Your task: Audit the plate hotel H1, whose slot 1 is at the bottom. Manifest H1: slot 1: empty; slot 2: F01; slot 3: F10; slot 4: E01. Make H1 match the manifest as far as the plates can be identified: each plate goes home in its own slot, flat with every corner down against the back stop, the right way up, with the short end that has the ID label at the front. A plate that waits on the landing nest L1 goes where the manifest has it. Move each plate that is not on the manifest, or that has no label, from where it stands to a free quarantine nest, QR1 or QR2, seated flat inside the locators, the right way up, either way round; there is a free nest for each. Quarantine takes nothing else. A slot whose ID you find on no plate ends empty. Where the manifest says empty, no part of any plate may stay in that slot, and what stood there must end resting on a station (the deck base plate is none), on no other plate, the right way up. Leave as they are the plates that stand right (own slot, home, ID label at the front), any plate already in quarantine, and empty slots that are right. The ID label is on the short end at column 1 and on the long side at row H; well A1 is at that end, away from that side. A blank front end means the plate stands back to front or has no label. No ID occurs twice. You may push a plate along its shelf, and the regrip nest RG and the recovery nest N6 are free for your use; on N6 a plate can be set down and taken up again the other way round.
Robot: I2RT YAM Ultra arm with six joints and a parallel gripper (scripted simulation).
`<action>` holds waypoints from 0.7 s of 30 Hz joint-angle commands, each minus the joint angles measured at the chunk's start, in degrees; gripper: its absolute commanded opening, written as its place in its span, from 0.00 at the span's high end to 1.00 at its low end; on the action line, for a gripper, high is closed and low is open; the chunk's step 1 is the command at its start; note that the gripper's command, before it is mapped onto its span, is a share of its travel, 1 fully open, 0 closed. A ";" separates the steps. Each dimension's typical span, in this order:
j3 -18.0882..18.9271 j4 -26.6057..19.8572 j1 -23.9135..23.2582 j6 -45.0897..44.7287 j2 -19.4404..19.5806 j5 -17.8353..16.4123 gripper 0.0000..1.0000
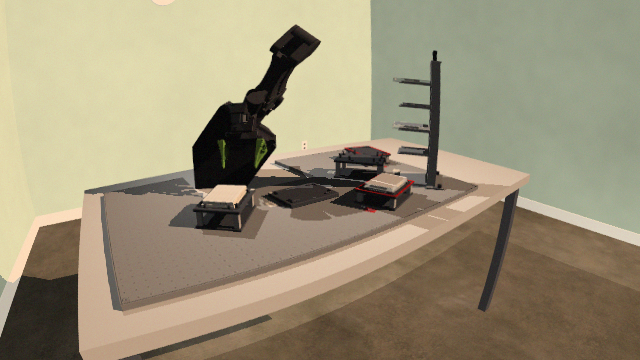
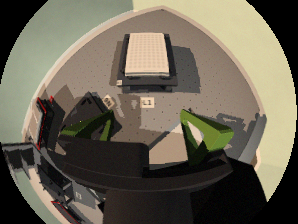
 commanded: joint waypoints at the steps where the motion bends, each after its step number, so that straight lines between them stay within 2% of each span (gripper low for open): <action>1: -0.02 0.15 -0.40 -0.08 -0.70 0.11 0.00; 15: -0.02 0.15 -0.40 -0.08 -0.70 0.11 0.00; 16: -0.58 1.87 -0.60 0.39 0.00 0.71 0.00; 17: -1.41 3.23 -1.27 0.77 -1.72 1.32 0.00; 18: -1.61 2.45 -1.84 0.37 -3.16 1.18 0.00; 19: -1.60 -0.49 -2.29 -0.54 -4.48 0.87 0.00; 21: -1.59 -3.47 -3.20 -1.30 -7.15 -0.45 0.00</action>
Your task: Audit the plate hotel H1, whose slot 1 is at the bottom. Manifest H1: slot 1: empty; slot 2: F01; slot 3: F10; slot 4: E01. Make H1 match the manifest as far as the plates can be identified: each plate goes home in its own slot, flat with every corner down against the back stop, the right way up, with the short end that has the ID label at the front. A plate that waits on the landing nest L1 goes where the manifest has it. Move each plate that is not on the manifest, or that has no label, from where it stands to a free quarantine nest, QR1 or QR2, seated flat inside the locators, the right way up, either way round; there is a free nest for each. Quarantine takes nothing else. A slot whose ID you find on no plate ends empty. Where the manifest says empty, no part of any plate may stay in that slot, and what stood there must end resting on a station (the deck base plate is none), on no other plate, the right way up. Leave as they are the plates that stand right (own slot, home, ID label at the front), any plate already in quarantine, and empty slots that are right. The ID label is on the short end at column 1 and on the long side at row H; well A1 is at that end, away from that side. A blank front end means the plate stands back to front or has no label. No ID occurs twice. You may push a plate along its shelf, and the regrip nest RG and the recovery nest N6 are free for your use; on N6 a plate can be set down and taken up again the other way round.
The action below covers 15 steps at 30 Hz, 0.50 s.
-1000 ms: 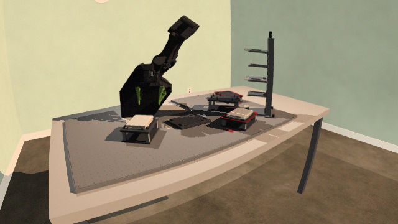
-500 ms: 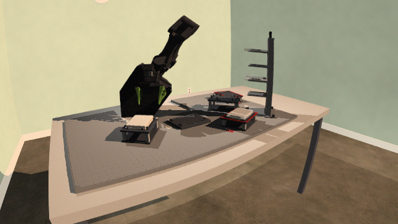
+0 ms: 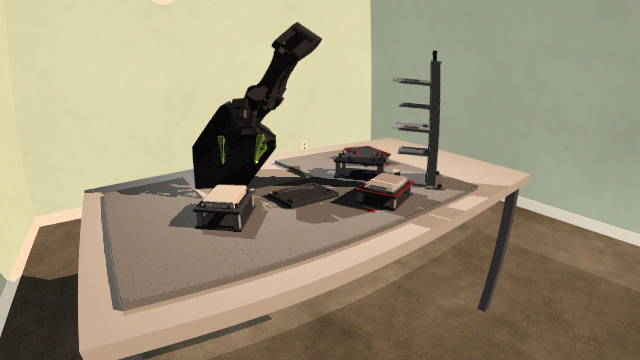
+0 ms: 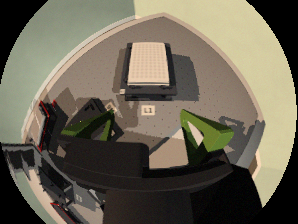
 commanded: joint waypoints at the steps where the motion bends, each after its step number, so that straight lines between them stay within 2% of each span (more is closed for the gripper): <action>1: -1.56 -4.22 -2.14 -1.48 -5.02 -0.73 0.00; 5: -1.54 -10.47 -3.92 -3.01 -10.48 -1.94 0.00; 7: -1.54 -10.47 -3.92 -3.01 -10.48 -1.94 0.00; 15: -1.49 -23.51 -7.37 -6.10 -21.32 -4.24 0.00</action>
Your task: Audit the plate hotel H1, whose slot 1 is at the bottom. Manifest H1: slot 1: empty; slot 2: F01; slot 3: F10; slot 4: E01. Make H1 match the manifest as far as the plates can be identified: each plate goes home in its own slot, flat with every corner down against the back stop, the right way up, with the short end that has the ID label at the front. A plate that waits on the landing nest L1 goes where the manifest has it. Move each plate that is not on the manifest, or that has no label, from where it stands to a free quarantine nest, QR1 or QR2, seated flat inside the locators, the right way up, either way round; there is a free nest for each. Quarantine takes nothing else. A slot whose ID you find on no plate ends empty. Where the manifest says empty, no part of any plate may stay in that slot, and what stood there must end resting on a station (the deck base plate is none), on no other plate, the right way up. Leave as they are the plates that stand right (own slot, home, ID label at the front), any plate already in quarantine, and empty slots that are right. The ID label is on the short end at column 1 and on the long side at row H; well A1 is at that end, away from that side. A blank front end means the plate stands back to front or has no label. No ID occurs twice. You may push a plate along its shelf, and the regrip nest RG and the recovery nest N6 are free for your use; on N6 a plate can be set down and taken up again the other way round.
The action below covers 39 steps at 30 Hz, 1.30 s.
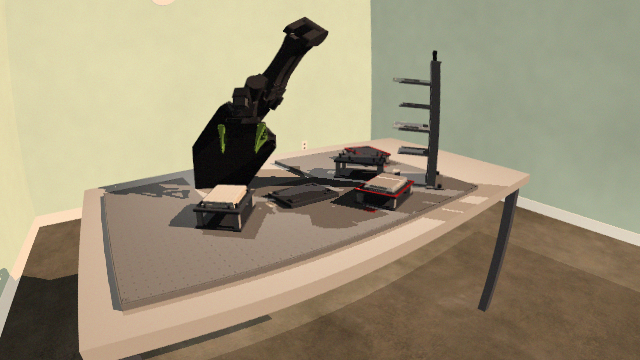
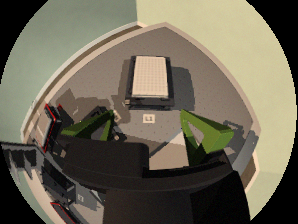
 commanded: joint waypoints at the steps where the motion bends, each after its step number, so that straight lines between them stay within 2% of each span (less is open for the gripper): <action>1: -1.42 -8.52 -2.00 -2.23 -4.83 -1.35 0.00; 4: -1.33 -13.39 -3.26 -3.40 -8.64 -2.16 0.00; 7: 1.60 -18.16 -4.51 -4.58 -12.26 -2.95 0.00; 13: 1.60 -18.13 -4.50 -4.57 -11.72 -2.80 0.00; 18: 3.26 -30.06 -7.69 -7.71 -20.67 -4.92 0.00; 24: 5.77 -42.60 -11.30 -11.46 -28.37 -7.05 0.00; 26: 5.77 -42.60 -11.30 -11.46 -28.37 -7.05 0.00; 32: 8.70 -53.30 -14.67 -15.17 -33.73 -8.92 0.00; 39: 12.50 -63.97 -18.32 -19.43 -37.74 -10.81 0.00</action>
